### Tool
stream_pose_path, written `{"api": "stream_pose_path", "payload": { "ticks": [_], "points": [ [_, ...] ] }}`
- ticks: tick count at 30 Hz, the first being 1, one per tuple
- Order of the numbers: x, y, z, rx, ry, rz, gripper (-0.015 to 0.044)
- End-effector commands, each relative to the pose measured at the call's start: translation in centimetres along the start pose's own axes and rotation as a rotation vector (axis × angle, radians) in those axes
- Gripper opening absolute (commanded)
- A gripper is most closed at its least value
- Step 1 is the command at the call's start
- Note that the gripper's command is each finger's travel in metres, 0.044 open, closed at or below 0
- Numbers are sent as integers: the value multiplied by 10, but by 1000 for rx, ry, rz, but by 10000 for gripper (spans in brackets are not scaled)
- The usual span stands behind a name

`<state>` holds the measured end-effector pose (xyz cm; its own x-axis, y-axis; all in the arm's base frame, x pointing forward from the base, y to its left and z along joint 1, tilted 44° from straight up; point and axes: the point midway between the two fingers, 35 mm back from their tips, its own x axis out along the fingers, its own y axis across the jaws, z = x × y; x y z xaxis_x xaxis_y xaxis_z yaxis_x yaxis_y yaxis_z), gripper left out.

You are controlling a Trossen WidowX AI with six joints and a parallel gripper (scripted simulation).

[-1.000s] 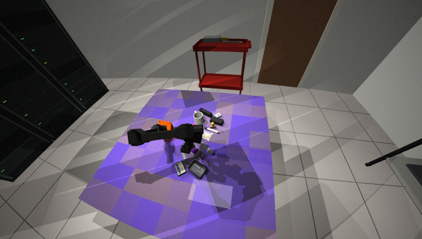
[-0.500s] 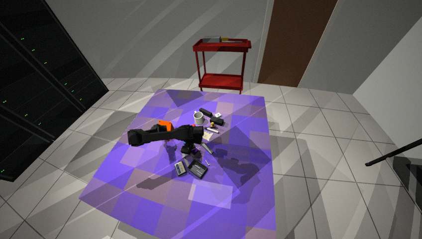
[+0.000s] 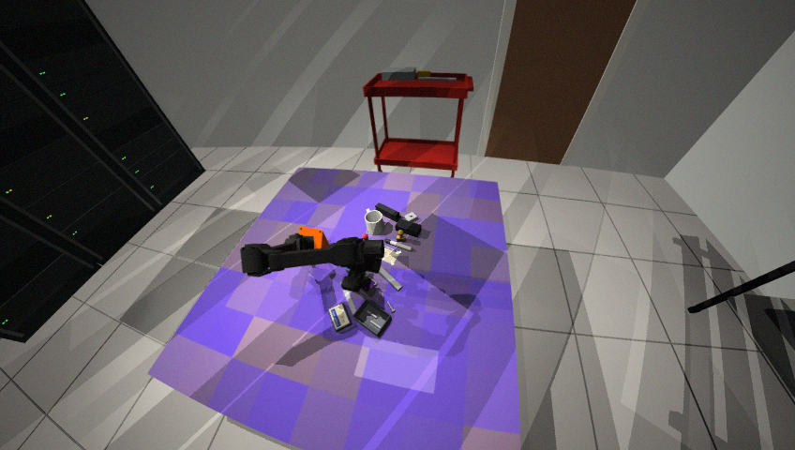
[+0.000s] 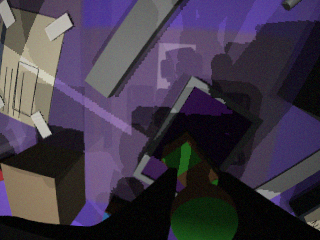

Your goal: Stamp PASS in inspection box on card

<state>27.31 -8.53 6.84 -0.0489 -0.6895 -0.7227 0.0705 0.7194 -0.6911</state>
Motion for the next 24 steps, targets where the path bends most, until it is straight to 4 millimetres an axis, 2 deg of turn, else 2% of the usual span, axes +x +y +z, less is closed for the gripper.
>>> {"api": "stream_pose_path", "payload": {
  "ticks": [1,24],
  "points": [
    [4,-1,-1,-5,2,-6,0],
    [16,-1,-2,-4,3,-9,0]
  ]
}}
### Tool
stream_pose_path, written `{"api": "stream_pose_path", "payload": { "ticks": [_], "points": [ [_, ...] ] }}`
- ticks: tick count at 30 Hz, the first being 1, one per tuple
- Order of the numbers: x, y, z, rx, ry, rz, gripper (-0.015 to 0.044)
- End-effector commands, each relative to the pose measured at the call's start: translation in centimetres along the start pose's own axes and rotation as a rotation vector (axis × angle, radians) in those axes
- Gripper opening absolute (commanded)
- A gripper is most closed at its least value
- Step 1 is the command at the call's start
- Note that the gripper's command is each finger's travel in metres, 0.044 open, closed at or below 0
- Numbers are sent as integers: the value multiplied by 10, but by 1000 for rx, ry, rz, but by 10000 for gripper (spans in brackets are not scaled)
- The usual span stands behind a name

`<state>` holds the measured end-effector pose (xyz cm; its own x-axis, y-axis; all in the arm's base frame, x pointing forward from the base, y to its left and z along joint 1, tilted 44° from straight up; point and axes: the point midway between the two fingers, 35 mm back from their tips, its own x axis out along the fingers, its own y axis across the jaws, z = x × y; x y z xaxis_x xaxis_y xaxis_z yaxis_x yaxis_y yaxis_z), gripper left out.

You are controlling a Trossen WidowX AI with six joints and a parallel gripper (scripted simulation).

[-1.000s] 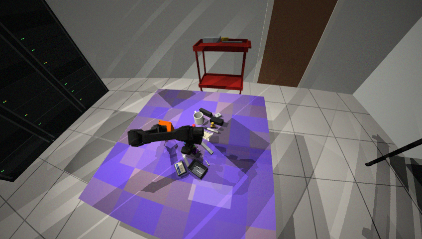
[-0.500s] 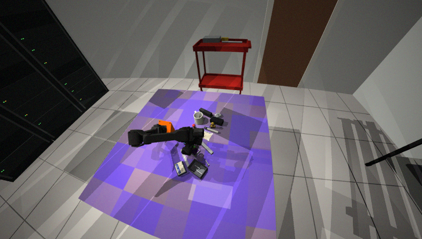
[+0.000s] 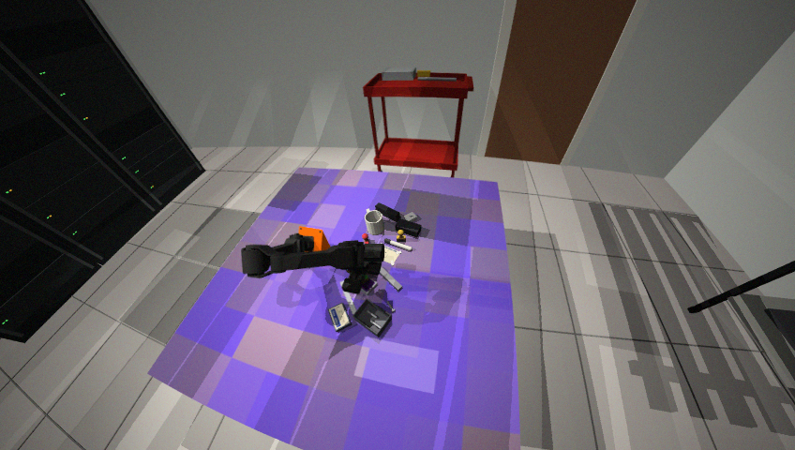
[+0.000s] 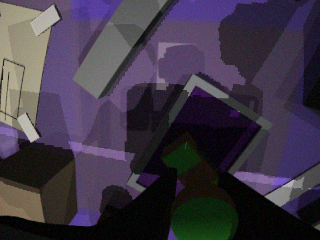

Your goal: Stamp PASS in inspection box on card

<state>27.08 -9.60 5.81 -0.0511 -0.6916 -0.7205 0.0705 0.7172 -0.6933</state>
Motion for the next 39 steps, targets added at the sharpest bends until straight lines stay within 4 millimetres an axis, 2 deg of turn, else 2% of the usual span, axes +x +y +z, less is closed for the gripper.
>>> {"api": "stream_pose_path", "payload": {
  "ticks": [1,39],
  "points": [
    [2,-1,0,-5,0,-6,0],
    [7,-1,0,0,0,-6,0]
  ]
}}
